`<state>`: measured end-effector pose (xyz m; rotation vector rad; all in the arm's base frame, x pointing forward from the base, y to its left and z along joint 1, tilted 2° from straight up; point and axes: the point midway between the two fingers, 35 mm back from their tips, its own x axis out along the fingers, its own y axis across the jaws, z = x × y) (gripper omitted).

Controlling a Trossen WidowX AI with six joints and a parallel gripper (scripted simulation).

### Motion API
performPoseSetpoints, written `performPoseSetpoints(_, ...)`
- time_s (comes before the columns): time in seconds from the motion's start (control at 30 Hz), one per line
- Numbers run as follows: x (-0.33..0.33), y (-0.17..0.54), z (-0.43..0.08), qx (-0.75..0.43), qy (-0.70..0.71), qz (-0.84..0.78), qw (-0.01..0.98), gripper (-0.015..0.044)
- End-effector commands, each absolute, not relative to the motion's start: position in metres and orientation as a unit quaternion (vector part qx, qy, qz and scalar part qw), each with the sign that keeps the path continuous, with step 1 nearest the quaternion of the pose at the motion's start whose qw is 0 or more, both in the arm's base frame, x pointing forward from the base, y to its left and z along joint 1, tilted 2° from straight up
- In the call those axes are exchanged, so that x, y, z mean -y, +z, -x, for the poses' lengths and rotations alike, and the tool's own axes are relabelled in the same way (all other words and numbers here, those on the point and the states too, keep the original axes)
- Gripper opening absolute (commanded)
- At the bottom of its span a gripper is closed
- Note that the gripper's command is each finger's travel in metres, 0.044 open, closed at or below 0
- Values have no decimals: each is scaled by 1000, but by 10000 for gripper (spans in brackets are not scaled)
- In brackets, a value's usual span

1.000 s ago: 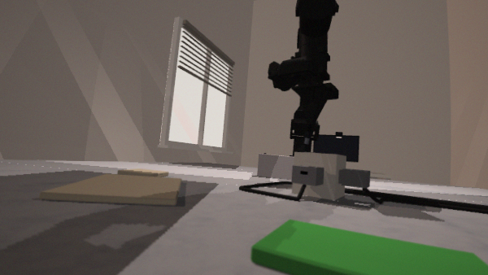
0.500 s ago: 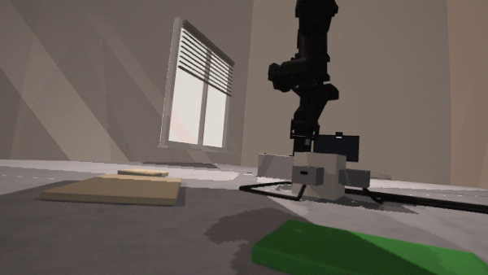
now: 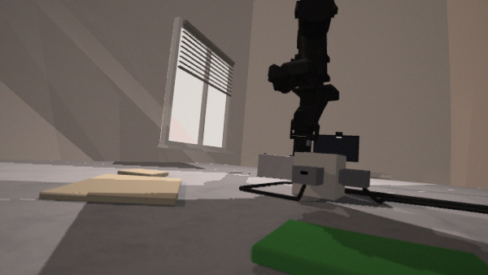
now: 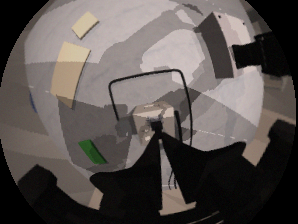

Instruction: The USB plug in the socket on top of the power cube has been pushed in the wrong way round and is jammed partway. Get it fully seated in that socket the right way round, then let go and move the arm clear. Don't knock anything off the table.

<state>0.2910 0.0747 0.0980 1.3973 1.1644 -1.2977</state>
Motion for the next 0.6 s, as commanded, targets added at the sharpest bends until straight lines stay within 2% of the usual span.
performPoseSetpoints(0.0, -75, 98, -291, -470, -519, -564, 438, 0)
performPoseSetpoints(0.57, -77, 96, -291, -474, -515, -567, 434, 0)
